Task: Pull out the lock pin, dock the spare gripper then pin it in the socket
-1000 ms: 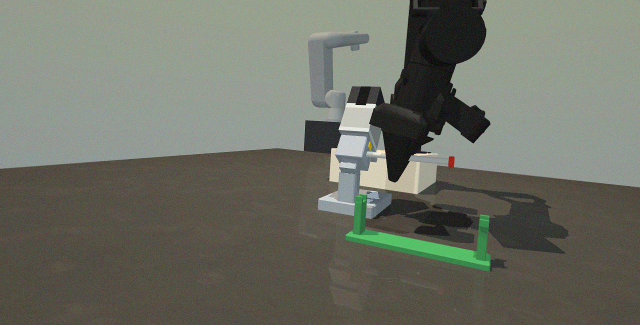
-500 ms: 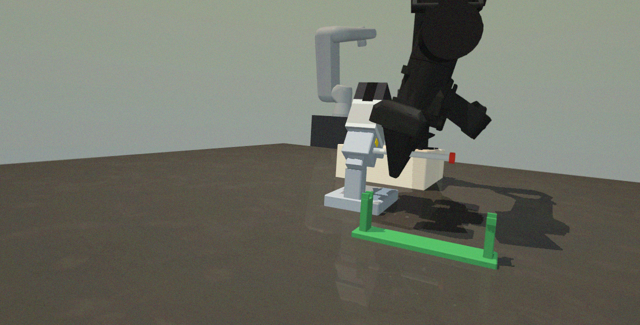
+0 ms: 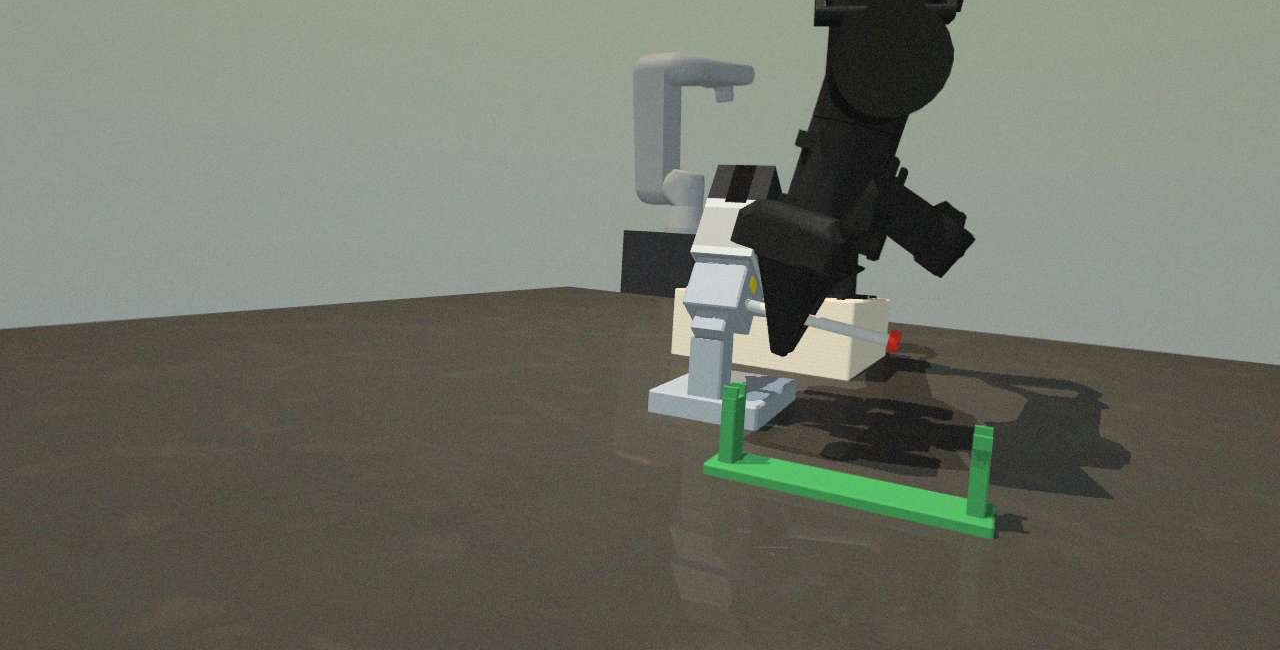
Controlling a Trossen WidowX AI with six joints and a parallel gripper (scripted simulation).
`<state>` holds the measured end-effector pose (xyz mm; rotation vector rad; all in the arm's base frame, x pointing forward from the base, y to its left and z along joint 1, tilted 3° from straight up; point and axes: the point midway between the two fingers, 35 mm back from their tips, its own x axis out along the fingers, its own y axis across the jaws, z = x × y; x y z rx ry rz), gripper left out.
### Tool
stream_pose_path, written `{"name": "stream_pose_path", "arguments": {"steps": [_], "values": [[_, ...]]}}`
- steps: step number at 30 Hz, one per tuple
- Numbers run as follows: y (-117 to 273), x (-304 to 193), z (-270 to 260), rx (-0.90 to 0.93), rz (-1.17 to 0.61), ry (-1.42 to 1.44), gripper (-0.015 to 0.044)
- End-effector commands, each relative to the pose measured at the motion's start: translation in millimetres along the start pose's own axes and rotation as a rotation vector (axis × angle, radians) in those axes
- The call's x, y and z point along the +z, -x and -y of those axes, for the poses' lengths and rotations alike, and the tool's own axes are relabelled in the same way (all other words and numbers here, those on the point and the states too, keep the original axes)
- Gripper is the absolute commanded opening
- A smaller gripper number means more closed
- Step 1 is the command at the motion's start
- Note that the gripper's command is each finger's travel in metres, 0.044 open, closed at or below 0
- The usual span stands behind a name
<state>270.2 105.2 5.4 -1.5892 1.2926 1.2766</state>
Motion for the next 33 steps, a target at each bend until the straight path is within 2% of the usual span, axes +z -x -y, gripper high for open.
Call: {"name": "stream_pose_path", "arguments": {"steps": [1,3,33], "values": [[0,0,0,-0.001,0.0,0.0,0.0158],[0,0,0,-0.001,0.0,0.0,0.02],[45,20,-7,0.02,-0.017,0.012,0.02]]}}
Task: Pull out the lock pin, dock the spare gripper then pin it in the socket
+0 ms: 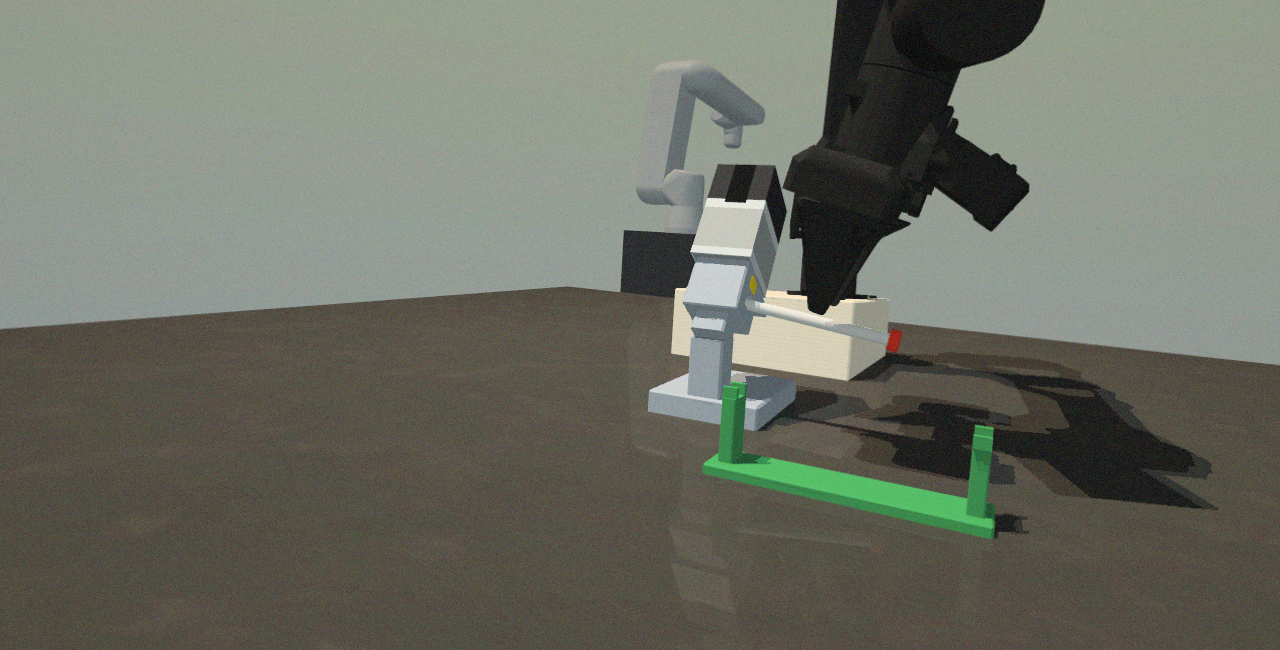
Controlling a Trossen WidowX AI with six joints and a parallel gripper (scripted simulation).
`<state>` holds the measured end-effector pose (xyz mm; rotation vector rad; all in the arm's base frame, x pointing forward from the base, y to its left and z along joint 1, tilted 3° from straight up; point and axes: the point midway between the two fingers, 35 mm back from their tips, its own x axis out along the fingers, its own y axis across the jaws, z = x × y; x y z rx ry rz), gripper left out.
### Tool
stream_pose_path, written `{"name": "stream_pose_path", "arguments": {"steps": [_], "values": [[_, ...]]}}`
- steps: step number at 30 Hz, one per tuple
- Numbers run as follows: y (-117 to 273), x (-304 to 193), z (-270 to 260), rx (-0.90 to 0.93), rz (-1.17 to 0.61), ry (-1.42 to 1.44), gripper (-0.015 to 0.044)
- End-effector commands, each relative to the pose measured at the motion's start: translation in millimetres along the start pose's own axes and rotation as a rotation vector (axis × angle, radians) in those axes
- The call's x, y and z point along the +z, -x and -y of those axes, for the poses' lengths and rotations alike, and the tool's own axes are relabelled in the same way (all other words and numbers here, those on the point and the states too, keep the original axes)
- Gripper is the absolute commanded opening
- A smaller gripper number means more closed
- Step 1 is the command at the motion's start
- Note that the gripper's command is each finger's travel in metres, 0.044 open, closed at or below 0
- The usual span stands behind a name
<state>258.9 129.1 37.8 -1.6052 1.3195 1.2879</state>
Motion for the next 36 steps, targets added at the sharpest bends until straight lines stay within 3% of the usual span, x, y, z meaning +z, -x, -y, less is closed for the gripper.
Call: {"name": "stream_pose_path", "arguments": {"steps": [1,26,35,36], "values": [[9,4,0,-0.001,0.002,-0.001,0.02],[53,21,-5,0.009,-0.02,0.012,0.02],[46,18,-5,0.01,-0.023,0.013,0.0436],[46,18,-5,0.01,-0.023,0.013,0.044]]}}
